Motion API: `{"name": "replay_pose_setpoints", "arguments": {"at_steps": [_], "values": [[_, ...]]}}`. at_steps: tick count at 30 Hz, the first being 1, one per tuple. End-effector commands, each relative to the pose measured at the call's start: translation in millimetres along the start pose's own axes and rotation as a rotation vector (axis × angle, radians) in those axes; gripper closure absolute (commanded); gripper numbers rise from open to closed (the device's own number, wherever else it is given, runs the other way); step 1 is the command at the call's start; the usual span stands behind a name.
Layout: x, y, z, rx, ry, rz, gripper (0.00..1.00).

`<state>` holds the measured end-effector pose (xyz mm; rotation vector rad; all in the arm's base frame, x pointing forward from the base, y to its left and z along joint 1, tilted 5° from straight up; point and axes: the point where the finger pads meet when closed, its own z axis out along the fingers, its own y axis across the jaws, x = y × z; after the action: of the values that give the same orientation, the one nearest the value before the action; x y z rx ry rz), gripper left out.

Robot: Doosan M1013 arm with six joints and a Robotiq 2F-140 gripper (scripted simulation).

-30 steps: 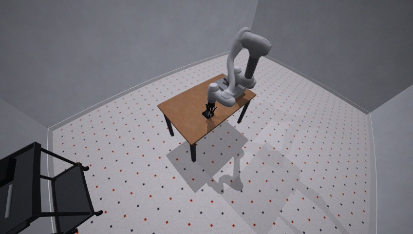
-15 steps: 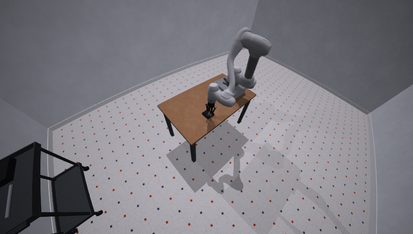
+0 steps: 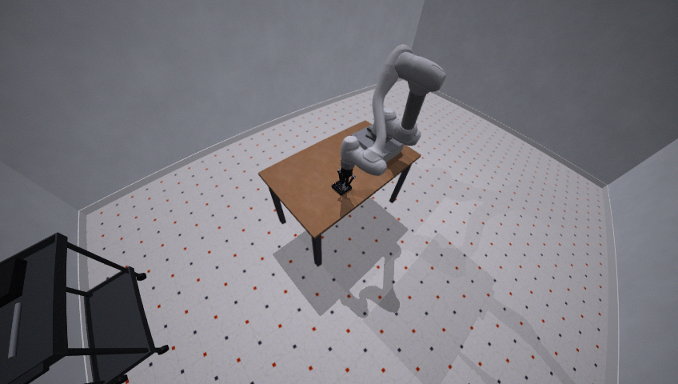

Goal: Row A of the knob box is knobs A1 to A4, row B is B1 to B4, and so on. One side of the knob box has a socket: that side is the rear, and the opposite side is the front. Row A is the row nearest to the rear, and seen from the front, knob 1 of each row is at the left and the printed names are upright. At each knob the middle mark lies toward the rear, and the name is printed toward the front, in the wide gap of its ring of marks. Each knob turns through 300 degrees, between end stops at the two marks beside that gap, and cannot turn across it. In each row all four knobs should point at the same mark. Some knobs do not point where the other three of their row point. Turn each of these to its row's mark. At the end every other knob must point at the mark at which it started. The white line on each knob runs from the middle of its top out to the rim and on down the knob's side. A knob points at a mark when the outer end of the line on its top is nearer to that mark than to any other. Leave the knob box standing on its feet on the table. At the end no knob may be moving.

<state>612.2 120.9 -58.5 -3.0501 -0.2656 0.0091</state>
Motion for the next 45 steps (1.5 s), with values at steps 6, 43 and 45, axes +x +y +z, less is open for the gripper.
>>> {"name": "replay_pose_setpoints", "arguments": {"at_steps": [6,43,45], "values": [[0.0,0.0,-0.1,0.000,0.000,0.000,0.95],[0.0,0.0,-0.1,0.000,0.000,-0.075,0.95],[0.0,0.0,-0.1,0.000,0.000,-0.103,0.95]]}}
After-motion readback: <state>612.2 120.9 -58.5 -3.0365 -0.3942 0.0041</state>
